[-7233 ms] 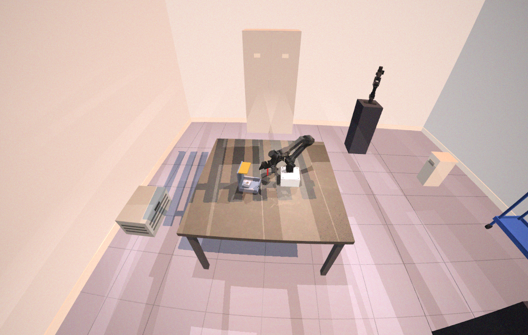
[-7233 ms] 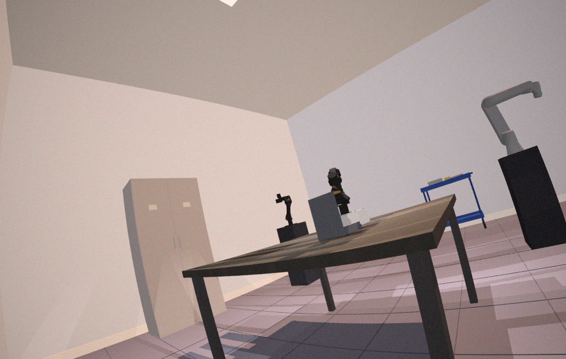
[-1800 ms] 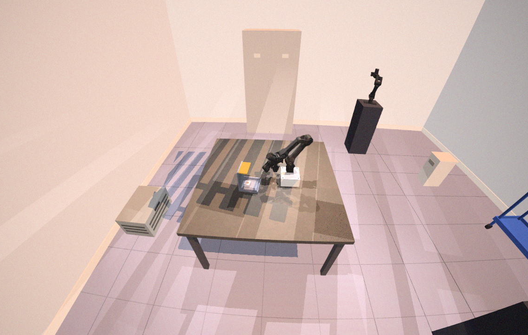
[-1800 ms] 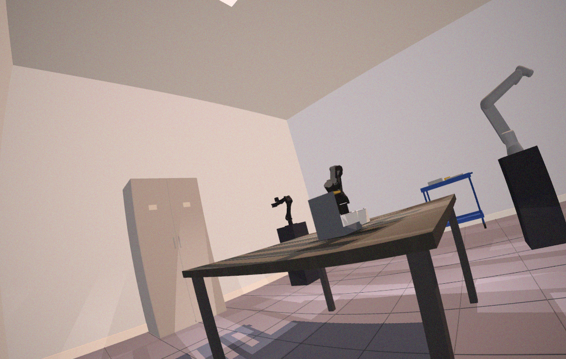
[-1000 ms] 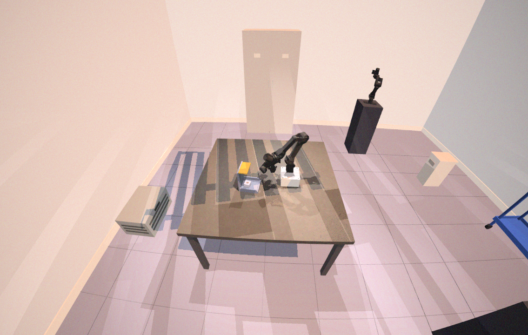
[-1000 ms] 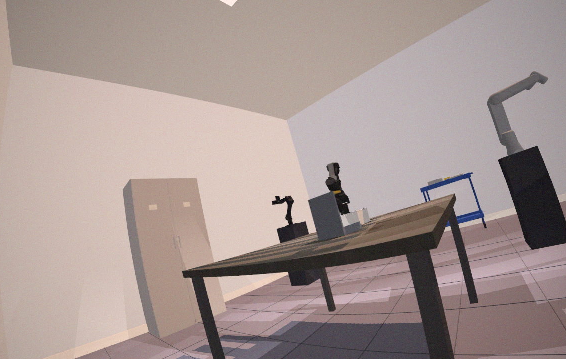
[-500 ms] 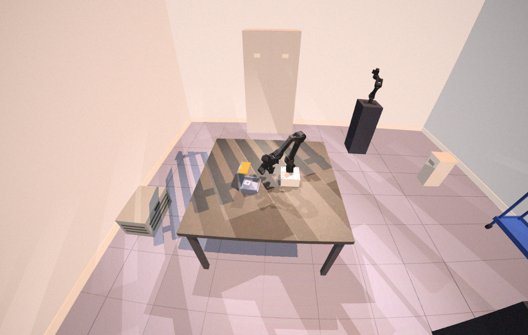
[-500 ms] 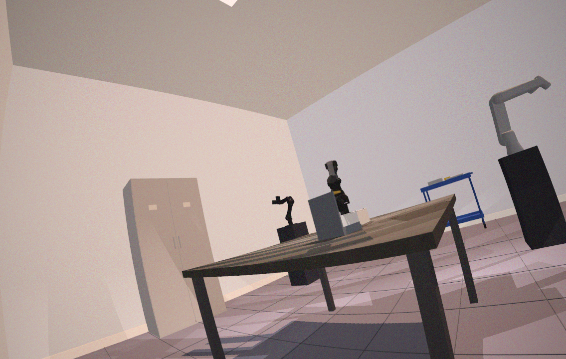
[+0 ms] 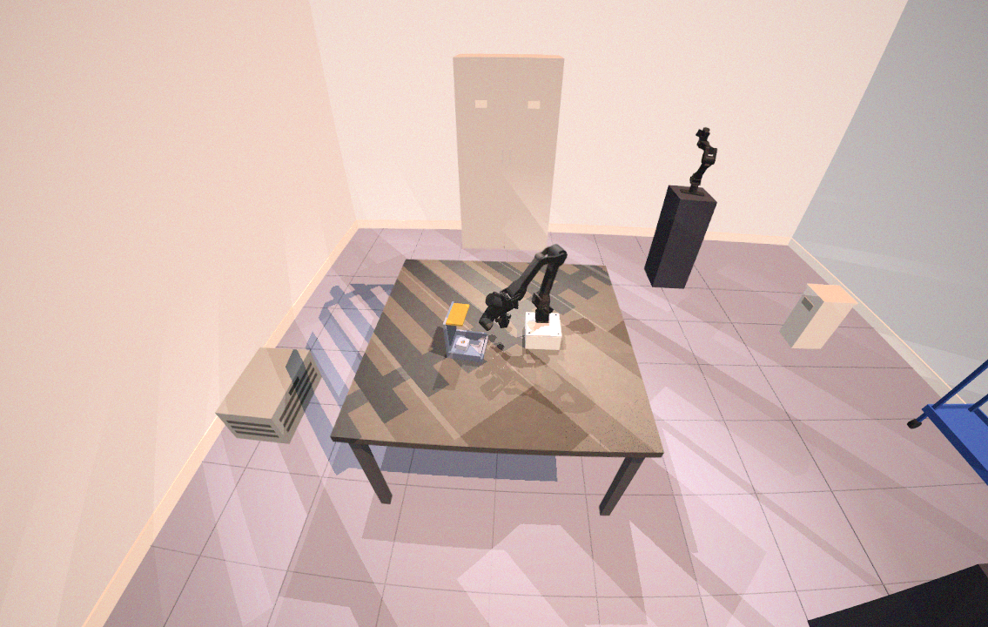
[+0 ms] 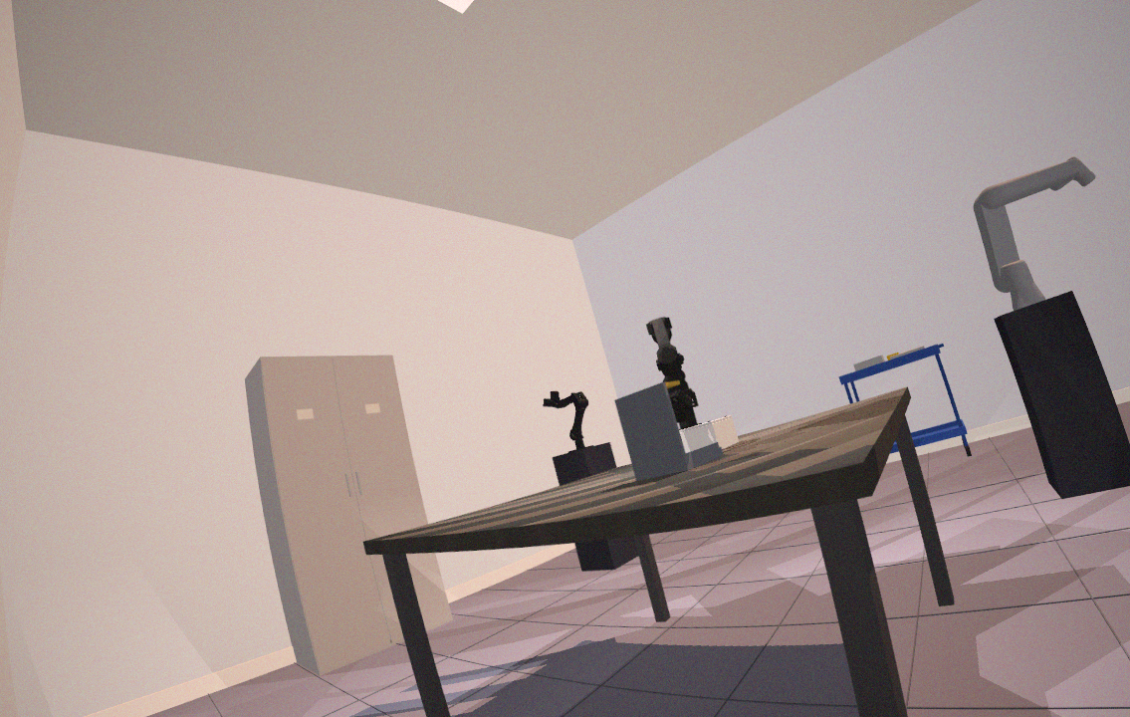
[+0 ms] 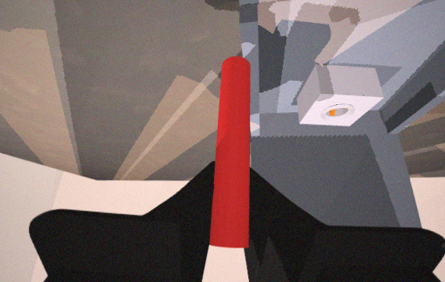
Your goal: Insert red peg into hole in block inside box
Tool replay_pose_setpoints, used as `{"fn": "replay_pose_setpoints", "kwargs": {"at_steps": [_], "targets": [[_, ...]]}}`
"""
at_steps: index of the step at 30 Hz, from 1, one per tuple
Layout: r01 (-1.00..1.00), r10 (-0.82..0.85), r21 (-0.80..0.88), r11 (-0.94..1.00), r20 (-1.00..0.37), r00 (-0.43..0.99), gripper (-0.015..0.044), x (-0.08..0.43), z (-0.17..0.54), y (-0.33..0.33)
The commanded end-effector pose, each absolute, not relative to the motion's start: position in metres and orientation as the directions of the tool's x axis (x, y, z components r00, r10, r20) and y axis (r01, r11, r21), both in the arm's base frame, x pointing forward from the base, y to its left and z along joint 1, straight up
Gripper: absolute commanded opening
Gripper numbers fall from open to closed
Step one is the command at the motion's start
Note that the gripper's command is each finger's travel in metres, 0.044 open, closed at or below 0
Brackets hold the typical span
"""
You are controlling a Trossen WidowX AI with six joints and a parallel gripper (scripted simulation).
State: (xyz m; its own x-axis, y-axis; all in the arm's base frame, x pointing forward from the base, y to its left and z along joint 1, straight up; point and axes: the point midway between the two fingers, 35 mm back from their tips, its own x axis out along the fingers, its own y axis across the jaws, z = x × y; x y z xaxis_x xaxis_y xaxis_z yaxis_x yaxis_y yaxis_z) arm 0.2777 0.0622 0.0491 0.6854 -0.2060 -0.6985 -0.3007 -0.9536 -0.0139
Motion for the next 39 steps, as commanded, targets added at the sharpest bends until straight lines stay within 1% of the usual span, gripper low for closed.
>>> {"fn": "replay_pose_setpoints", "kwargs": {"at_steps": [1,39], "targets": [[-0.292,-0.2,-0.014,-0.956,-0.696,0.69,0.0,0.282,0.049,0.07],[-0.183,-0.119,-0.018,-0.983,-0.694,0.71,0.0,0.313,0.038,0.141]]}}
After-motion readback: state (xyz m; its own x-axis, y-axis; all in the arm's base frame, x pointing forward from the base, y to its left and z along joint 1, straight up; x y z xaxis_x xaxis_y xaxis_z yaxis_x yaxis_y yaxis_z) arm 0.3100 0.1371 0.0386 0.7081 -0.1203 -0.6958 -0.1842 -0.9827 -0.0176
